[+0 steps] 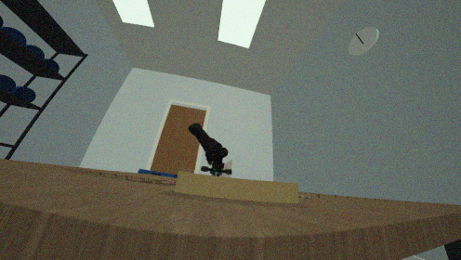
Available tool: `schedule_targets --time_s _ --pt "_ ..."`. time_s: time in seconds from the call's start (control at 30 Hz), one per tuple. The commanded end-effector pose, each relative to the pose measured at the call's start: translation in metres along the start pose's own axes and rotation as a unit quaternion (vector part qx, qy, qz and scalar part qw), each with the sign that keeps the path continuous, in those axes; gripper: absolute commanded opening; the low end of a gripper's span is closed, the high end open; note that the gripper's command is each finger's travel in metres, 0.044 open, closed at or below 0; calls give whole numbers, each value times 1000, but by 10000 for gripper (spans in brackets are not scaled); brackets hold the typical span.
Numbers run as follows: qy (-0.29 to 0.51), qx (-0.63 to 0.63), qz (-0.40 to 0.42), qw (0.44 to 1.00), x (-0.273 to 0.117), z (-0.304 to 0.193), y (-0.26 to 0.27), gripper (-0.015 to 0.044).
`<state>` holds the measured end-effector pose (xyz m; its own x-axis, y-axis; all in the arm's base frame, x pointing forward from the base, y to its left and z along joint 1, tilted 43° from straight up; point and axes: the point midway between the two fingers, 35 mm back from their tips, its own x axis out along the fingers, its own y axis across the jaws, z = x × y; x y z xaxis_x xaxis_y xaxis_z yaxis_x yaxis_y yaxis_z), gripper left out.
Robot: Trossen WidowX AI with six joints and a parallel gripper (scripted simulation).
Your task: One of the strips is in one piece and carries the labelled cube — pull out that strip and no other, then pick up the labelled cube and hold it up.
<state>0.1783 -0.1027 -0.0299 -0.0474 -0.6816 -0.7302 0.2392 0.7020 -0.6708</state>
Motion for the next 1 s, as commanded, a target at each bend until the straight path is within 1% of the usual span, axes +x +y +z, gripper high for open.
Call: schedule_targets --time_s 0.0,0.07,0.23,0.4,0.77,0.8,0.97 --pt "3 0 3 1000 -30 5 2 0" --pt "5 0 1 1000 -38 4 1 0" --pt "5 0 1 1000 -38 4 0 0" --pt "5 -43 2 999 -36 27 -1 131" --pt "4 -43 2 999 -41 62 0 420" --pt "4 -43 2 999 -41 66 0 440" --pt "3 -43 2 999 -44 82 0 440"
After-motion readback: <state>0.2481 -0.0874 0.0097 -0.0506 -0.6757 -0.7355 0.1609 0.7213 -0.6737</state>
